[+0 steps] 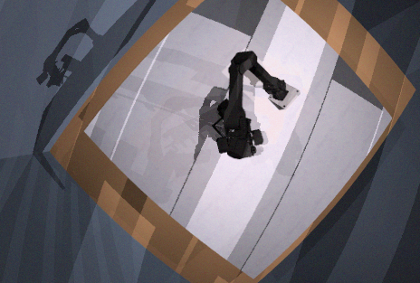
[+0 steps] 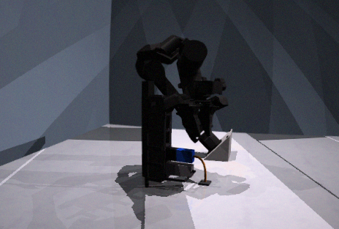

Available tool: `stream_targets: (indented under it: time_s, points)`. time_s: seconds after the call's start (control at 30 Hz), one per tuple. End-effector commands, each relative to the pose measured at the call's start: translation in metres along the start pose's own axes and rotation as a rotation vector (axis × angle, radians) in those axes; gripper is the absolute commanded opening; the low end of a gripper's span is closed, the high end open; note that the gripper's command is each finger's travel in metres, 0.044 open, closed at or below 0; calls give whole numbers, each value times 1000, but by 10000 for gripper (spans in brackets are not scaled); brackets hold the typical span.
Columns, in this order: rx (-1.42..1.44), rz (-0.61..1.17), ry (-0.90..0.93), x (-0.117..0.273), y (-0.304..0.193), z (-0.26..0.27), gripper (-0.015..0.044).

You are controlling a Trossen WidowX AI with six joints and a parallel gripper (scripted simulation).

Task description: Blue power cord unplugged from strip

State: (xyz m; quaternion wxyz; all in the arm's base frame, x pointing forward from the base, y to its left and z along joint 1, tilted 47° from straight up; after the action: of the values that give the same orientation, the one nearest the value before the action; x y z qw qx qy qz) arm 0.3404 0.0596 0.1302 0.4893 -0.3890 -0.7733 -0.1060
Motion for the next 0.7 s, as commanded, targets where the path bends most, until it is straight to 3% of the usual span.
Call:
stream_targets:
  time_s: [0.0,0.13,0.67]
  points:
    - [260,231,72,-24,-24,29,160]
    - [472,408,140,-35,-44,45,160]
    - [473,408,140,-33,-49,41,160]
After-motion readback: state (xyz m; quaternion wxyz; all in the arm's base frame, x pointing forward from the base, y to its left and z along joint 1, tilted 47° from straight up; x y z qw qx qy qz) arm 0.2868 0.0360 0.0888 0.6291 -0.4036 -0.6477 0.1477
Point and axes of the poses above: the point midway between the two fingers, 35 mm back from their tips, its own x axis back along the fingers, its own z axis across the jaws, y = z × x, the point moved 3 cm from there along x, back along the fingers, and after that the axes turned 6 degrees about -x, right-handed, at the moved point
